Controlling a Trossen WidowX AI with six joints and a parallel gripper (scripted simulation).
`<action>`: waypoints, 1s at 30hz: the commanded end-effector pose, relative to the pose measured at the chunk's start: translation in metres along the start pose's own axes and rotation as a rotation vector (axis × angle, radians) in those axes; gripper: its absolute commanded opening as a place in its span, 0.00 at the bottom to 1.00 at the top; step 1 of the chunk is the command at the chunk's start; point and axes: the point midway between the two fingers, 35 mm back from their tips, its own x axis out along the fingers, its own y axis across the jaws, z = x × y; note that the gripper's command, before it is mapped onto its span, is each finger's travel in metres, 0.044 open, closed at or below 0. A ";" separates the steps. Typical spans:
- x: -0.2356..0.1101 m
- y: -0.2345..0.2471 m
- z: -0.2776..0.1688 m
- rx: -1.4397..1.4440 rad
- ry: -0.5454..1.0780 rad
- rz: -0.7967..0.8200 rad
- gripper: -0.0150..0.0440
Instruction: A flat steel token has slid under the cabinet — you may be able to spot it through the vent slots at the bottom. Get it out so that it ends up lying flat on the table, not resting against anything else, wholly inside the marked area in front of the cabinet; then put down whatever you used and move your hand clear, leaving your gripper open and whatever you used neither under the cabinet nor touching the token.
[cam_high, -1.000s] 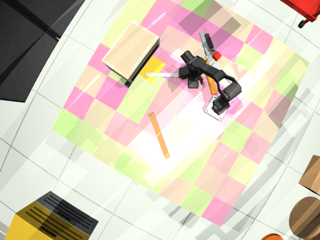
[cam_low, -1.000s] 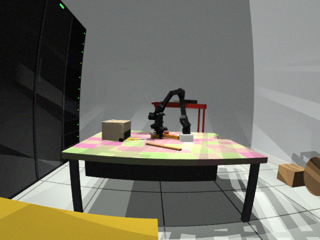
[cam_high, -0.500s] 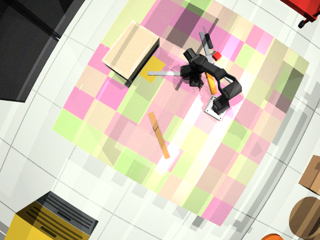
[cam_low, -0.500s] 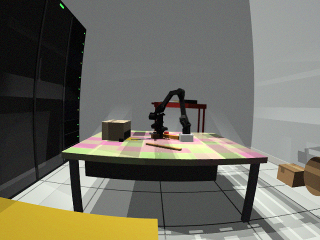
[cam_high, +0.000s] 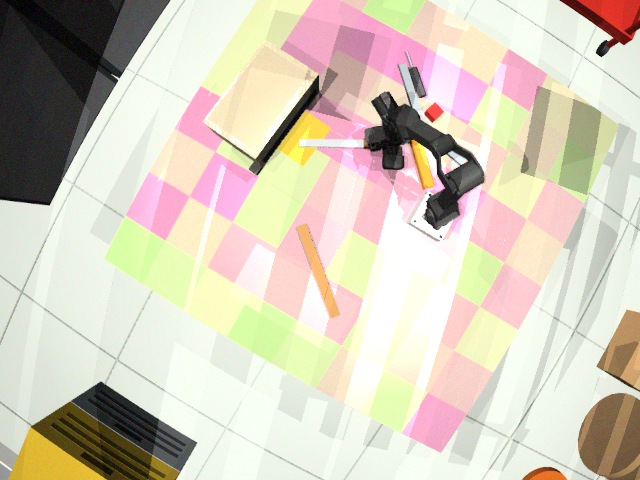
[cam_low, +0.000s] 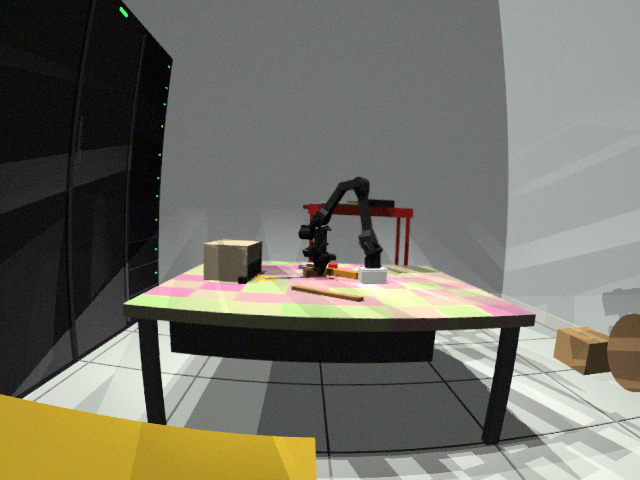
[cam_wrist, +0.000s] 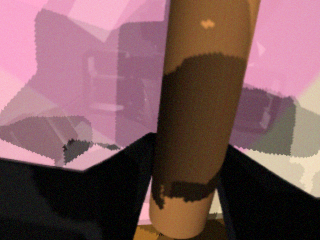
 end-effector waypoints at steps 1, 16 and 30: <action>-0.001 -0.005 -0.003 0.002 -0.001 -0.004 0.25; -0.001 -0.017 -0.015 0.001 0.000 -0.005 0.25; -0.001 -0.029 -0.025 0.001 0.001 -0.006 0.25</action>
